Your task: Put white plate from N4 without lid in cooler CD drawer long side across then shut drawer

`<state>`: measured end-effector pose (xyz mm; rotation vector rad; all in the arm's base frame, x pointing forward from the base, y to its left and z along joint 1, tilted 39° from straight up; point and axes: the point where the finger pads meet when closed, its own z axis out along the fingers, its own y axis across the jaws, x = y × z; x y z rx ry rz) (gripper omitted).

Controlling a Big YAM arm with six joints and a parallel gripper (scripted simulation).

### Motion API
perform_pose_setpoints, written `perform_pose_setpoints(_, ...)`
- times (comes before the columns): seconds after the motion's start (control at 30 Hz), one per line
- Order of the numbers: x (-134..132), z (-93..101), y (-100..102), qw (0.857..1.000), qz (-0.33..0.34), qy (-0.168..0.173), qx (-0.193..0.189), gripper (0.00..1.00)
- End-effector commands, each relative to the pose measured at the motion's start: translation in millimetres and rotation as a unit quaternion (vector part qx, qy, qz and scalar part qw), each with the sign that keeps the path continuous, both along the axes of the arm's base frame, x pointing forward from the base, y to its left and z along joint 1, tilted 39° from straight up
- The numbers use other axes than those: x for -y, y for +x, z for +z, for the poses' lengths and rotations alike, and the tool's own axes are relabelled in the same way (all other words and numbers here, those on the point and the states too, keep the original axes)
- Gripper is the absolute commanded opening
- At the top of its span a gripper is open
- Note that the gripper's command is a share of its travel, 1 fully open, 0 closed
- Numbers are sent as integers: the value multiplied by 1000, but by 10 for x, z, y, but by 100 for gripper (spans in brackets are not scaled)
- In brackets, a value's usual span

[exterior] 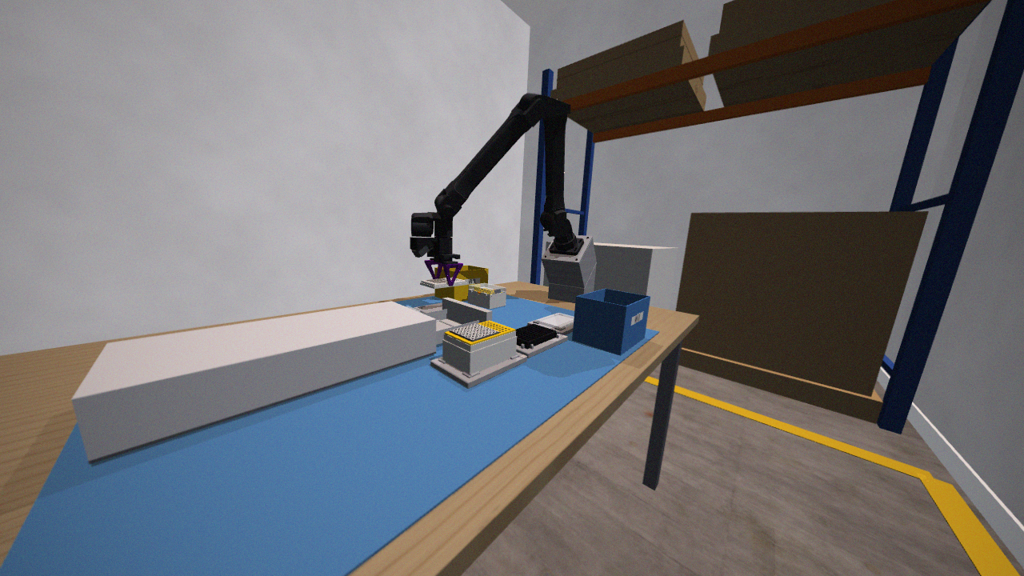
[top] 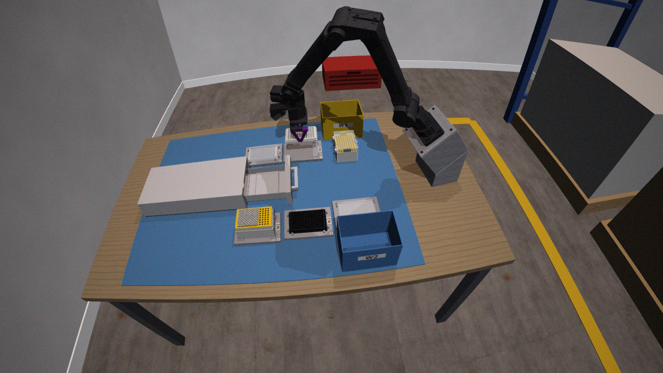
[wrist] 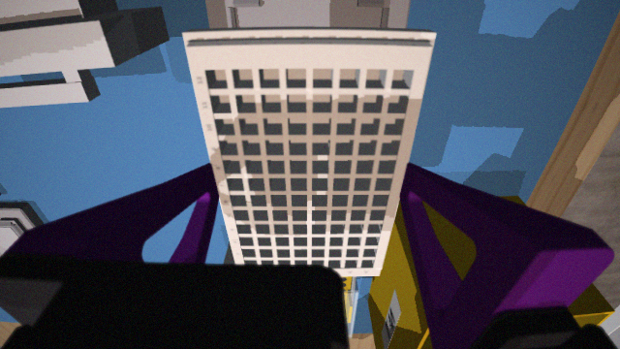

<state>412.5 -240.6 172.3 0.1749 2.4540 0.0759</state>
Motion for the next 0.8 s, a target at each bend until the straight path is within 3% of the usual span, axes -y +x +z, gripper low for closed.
perform_pose_setpoints(0.0,47,167,-116,1000,-4,-8,8,0)
perform_pose_setpoints(0.43,121,470,-122,1000,-4,-21,22,0)
perform_pose_setpoints(0.77,119,568,-200,1000,-4,-22,23,0)
